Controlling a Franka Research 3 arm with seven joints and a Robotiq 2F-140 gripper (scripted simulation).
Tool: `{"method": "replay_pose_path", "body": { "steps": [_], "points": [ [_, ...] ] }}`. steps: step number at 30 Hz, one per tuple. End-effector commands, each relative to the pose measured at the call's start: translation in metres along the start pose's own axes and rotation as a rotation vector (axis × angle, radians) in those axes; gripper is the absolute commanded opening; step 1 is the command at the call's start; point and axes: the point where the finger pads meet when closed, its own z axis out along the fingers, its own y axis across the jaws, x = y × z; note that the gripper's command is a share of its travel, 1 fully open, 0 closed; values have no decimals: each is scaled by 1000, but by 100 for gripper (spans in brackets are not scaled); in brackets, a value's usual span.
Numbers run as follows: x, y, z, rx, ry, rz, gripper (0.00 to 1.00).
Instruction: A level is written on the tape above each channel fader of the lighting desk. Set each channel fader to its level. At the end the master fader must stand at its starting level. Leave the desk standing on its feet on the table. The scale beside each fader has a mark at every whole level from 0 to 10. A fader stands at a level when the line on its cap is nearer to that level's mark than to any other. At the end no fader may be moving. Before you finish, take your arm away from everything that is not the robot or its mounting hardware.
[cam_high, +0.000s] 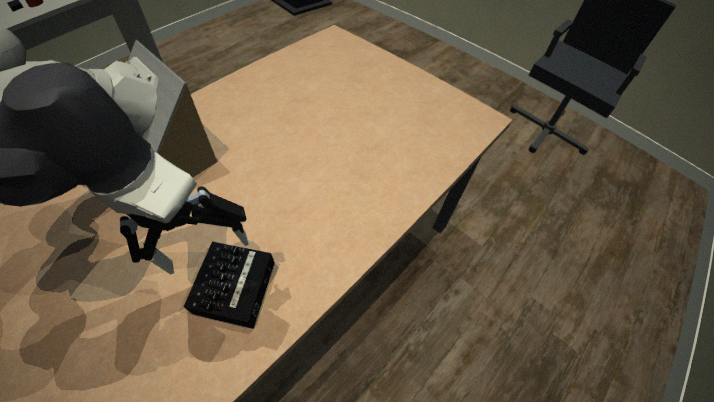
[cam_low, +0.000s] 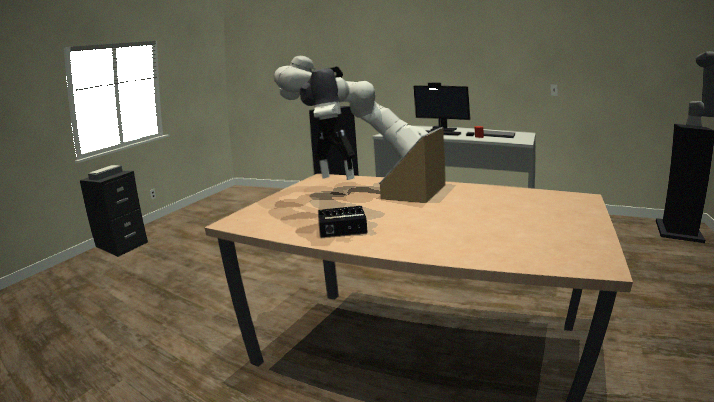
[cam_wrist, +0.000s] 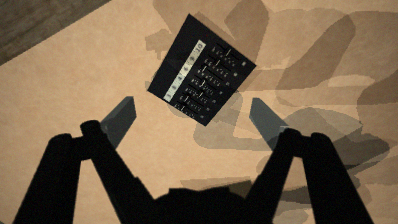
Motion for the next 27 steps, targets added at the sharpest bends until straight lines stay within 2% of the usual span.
{"method": "replay_pose_path", "body": {
  "steps": [1,8,10,11,25,27],
  "points": [
    [1,-4,-3,-3,17,279,100],
    [1,-4,-5,-1,19,460,100],
    [1,-4,-5,-1,19,460,100],
    [1,-4,-5,0,19,530,100],
    [1,-3,-4,-6,18,892,100],
    [1,-3,-4,-6,18,892,100]
  ]
}}
